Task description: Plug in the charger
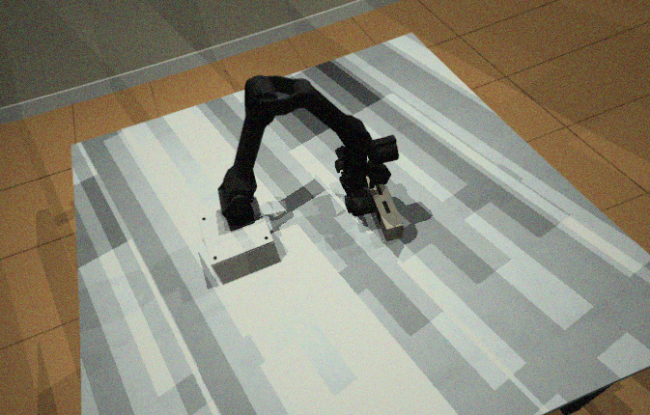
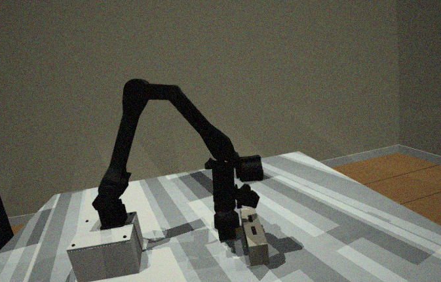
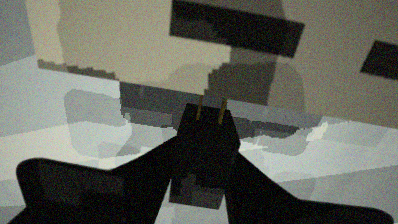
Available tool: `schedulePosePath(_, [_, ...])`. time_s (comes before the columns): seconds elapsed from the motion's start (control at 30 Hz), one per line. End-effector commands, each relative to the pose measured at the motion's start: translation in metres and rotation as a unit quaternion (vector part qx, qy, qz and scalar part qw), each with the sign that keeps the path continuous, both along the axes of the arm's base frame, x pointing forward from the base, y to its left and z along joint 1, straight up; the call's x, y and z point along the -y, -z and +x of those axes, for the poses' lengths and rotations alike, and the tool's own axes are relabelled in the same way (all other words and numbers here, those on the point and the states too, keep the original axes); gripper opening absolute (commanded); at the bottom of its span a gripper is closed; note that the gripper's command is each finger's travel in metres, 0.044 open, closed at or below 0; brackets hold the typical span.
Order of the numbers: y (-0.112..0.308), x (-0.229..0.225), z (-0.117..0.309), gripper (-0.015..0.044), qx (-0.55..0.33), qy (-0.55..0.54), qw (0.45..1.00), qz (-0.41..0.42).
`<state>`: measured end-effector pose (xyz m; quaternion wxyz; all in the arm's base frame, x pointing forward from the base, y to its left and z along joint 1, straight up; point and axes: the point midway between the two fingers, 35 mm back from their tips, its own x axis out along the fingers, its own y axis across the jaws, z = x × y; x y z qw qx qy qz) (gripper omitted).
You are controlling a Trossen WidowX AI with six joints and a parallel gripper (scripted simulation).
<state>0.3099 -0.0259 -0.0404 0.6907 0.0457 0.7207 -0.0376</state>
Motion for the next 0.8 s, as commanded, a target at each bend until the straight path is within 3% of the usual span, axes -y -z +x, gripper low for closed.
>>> schedulePosePath(0.0, [-0.0007, 0.0009, 0.0015, 0.0, 0.0, -0.002, 1.0, -0.002])
schedulePosePath(0.77, [-0.001, 0.0013, 0.0054, 0.0, 0.0, -0.002, 1.0, -0.002])
